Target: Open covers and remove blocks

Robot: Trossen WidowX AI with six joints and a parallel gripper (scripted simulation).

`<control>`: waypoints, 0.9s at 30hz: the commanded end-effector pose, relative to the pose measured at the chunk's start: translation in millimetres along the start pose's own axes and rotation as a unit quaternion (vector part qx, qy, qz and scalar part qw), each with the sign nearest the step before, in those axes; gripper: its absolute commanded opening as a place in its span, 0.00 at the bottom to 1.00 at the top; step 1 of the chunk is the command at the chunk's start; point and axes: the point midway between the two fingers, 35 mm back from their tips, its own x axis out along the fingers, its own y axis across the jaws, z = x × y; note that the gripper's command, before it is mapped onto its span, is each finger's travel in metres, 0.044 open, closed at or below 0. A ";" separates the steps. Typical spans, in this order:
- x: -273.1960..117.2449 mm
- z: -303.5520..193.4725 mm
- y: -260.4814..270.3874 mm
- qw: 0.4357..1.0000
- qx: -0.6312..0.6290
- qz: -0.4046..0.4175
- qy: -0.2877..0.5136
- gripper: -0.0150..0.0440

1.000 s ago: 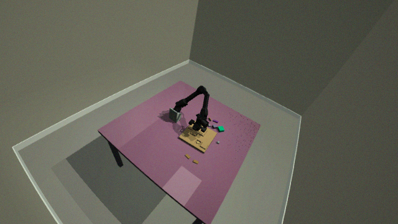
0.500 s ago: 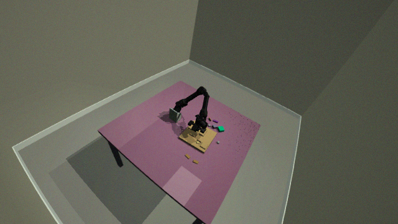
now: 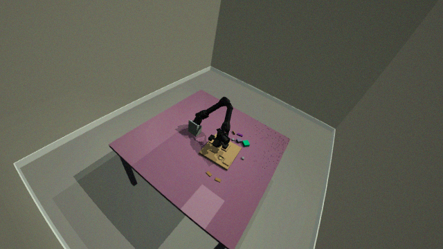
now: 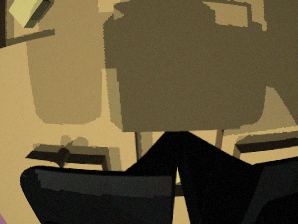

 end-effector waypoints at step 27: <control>-19.9 17.4 -0.8 1.000 0.001 -0.002 -0.002 0.25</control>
